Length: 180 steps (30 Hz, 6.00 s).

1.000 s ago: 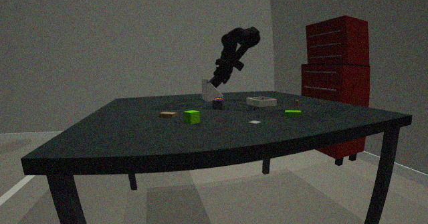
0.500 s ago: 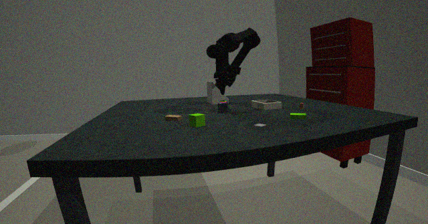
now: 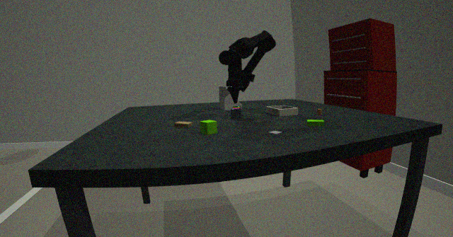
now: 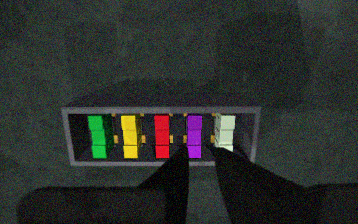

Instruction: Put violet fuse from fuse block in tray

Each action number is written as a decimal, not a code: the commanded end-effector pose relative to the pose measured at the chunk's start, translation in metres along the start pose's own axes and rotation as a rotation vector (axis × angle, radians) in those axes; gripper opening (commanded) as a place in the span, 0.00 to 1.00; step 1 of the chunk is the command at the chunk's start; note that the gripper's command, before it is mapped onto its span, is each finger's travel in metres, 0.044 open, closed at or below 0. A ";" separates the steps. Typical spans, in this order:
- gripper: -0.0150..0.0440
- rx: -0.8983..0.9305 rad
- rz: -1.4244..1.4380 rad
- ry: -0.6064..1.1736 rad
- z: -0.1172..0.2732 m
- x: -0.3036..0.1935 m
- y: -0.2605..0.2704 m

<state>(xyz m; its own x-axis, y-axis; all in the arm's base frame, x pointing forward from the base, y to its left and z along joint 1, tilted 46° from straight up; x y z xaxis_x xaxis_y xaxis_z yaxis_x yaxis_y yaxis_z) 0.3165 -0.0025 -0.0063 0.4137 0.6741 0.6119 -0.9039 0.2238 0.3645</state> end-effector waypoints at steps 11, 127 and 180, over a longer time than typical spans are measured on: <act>0.38 0.004 -0.005 -0.005 -0.015 0.000 0.002; 0.25 0.004 -0.005 -0.003 0.006 0.000 0.001; 0.25 -0.005 -0.009 0.004 0.036 0.151 0.101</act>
<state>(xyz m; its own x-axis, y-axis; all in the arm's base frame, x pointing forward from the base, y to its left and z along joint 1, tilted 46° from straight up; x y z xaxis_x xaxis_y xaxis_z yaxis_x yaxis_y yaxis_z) 0.2998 0.0851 0.1369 0.4149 0.6805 0.6040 -0.9044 0.2354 0.3560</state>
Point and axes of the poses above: the point midway between the two fingers, 35 mm back from their tips, its own z axis back along the fingers, its own y axis across the jaws, x = y × z, the point moved 2 cm from there along z, back along the fingers, and after that the axes turned 15 degrees about -z, right-handed, at the moved point
